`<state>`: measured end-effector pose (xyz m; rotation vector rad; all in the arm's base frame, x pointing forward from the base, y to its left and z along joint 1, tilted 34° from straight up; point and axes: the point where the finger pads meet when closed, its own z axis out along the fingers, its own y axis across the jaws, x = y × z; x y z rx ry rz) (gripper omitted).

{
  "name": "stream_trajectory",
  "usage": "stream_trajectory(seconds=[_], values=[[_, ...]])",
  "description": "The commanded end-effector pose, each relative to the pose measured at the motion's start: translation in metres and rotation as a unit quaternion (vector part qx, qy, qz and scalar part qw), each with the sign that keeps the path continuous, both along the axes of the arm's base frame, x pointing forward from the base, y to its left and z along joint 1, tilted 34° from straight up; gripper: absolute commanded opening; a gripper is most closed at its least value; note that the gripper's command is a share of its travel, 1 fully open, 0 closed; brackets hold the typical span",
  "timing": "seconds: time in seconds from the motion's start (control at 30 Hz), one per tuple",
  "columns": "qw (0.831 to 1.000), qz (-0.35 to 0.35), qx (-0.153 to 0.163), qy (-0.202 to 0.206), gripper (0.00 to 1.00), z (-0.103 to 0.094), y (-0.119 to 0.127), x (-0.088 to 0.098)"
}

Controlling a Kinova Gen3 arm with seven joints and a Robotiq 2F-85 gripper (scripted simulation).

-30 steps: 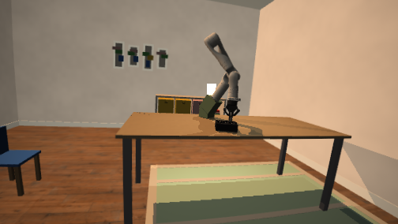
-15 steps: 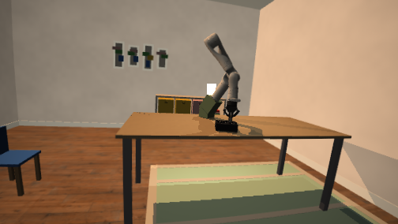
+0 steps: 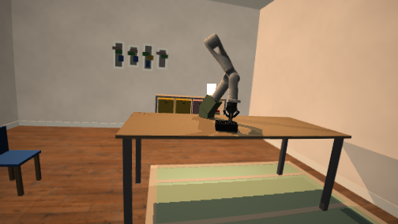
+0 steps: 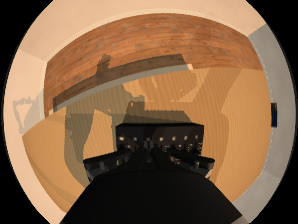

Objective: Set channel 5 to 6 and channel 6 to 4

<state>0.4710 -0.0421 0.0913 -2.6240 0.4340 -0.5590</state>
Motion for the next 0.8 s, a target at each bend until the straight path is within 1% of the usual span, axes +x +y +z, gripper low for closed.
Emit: stream_trajectory(seconds=[0.0,0.77], values=[[1.0,0.0,0.0,0.0,0.0,0.0003,0.0,0.0002],[1.0,0.0,0.0,0.0,0.0,-0.0006,0.0012,-0.0024]])
